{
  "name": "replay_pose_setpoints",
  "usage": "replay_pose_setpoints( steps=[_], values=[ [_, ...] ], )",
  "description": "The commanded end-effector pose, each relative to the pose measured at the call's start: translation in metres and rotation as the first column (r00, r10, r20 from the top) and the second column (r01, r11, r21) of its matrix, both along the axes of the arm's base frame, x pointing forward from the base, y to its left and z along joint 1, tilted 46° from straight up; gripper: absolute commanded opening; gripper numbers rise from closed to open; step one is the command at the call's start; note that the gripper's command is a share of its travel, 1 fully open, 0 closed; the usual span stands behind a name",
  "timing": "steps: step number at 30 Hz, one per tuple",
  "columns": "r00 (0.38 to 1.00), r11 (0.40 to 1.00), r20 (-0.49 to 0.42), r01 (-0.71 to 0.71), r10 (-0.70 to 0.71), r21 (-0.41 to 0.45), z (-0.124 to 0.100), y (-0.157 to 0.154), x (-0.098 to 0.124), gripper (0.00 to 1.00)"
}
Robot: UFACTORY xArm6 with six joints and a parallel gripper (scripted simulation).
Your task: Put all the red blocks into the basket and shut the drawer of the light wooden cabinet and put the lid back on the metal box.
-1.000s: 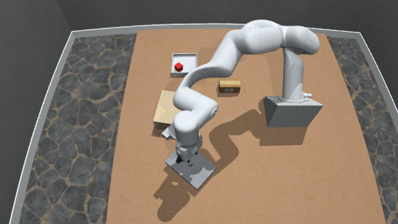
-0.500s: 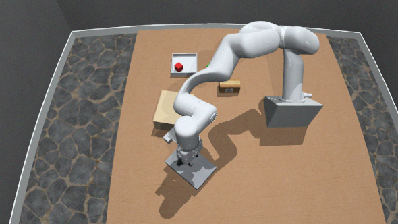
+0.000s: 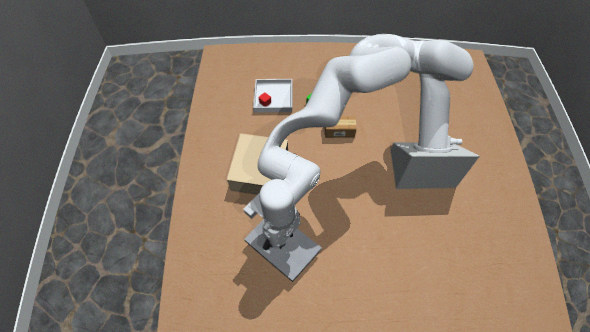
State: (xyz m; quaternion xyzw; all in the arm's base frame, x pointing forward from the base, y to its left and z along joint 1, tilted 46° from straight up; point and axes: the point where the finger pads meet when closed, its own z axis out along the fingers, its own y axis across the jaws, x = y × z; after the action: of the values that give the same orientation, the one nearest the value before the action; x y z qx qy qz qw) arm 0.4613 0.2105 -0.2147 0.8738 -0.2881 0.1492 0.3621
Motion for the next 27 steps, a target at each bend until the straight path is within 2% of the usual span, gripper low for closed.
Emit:
replay_pose_setpoints(
  steps=[1,27],
  values=[
    [1.000,1.000,0.004,-0.002,0.002,0.004,-0.0022,-0.0012,0.0020,0.44],
    [1.000,1.000,0.004,-0.002,0.002,0.004,-0.0066,-0.0050,0.0034,0.44]
  ],
)
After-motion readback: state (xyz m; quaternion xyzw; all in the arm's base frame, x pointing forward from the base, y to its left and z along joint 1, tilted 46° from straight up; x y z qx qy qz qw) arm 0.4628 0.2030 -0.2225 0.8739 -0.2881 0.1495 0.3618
